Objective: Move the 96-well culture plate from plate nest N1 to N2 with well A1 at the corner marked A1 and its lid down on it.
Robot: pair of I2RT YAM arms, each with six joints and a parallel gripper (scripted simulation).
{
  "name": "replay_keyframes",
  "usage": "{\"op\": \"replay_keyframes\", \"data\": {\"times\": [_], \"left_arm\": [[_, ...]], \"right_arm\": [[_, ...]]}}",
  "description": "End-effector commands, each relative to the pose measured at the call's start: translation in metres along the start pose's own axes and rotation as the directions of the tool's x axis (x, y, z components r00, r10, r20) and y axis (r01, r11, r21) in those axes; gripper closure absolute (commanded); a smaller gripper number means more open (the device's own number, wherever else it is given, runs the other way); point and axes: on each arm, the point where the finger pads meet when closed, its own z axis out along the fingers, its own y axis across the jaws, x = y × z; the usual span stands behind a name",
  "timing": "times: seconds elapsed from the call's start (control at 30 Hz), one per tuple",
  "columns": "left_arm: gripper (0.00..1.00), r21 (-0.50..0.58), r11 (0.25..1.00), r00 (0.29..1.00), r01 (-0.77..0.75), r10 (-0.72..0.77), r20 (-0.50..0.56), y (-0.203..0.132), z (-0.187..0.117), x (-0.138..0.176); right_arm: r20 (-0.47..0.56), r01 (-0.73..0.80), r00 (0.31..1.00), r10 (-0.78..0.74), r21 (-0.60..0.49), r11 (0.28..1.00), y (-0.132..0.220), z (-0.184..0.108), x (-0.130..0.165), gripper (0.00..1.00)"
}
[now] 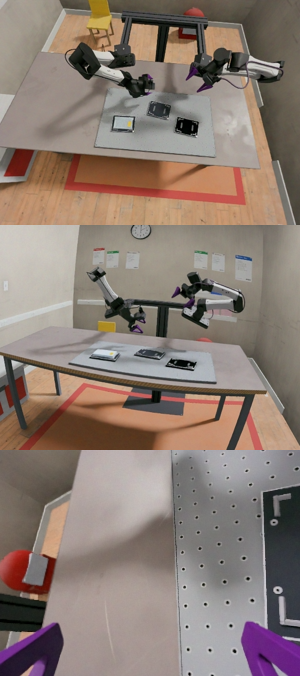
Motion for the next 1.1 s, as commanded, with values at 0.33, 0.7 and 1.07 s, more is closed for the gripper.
{"op": "replay_keyframes", "data": {"times": [0.33, 0.7, 1.07], "left_arm": [[0.00, 0.006, 1.000, 1.000, 0.002, -0.002, 0.003, -0.002, -0.001, -0.002], [0.00, -0.117, 0.992, 0.992, 0.037, -0.051, -0.117, 0.022, -0.005, 0.004], [0.00, -0.354, 0.934, 0.934, 0.052, -0.171, -0.313, 0.069, -0.012, 0.021]], "right_arm": [[0.011, 0.010, 1.000, -0.010, 0.005, 1.000, -0.001, -0.001, -0.005, 0.00], [-0.051, 0.043, 0.998, -0.039, 0.097, 0.994, -0.032, -0.009, -0.004, 0.00], [-0.168, 0.107, 0.983, -0.072, 0.207, 0.973, -0.076, -0.025, -0.001, 0.00]]}}
